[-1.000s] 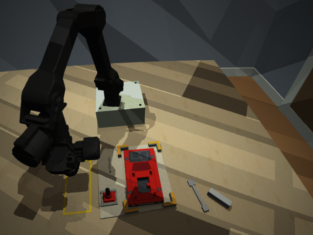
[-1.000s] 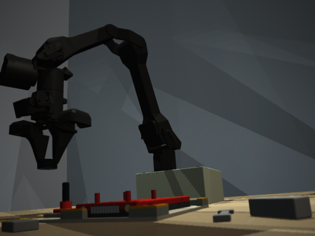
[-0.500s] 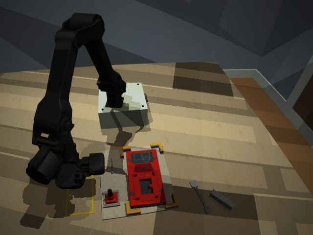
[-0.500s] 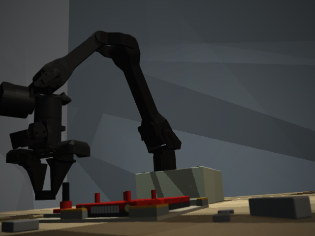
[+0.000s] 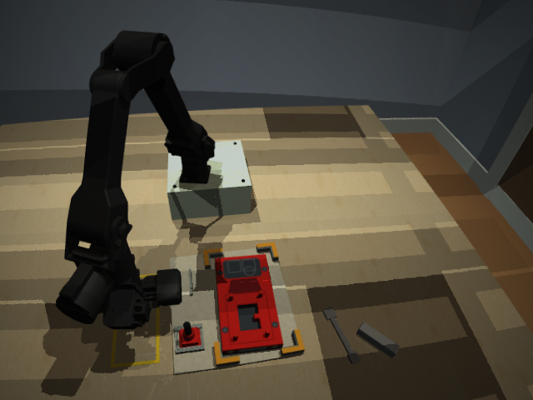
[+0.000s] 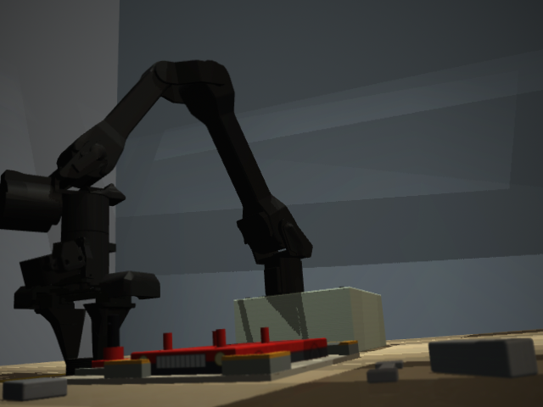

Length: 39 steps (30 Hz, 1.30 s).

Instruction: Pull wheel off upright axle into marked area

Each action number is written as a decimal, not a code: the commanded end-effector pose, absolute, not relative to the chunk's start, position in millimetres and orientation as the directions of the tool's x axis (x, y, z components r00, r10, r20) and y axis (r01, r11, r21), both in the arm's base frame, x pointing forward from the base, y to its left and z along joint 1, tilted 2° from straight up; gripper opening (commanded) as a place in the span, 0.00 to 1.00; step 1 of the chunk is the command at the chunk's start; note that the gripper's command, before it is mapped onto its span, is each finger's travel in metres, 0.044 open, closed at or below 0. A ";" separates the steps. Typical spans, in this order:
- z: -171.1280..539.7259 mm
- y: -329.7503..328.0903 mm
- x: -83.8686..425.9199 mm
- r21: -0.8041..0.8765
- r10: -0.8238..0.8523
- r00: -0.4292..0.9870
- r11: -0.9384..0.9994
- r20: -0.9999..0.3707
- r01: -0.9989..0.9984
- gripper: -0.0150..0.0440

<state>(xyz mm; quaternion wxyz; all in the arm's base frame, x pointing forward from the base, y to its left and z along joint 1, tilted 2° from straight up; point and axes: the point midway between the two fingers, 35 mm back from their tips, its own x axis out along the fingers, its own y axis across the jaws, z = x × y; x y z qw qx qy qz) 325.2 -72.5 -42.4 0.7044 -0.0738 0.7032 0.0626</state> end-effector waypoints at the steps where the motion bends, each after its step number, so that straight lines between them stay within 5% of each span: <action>1: -42.2 -72.5 325.1 -0.015 -0.015 0.002 0.981 -1.000 -0.192 0.65; 4: -36.3 -72.5 325.6 -0.016 -0.016 0.002 0.981 -1.000 -0.192 0.76; 14: 17.8 -71.3 325.1 -0.022 -0.021 0.007 0.981 -1.000 -0.195 0.76; 20: 34.6 -63.4 294.1 -0.019 -0.018 0.006 0.980 -1.000 -0.196 1.00; 28: 62.1 -50.8 238.6 -0.019 -0.020 0.000 0.981 -1.000 -0.195 1.00; 39: 62.6 -50.6 237.3 -0.019 -0.020 0.000 0.981 -1.000 -0.195 1.00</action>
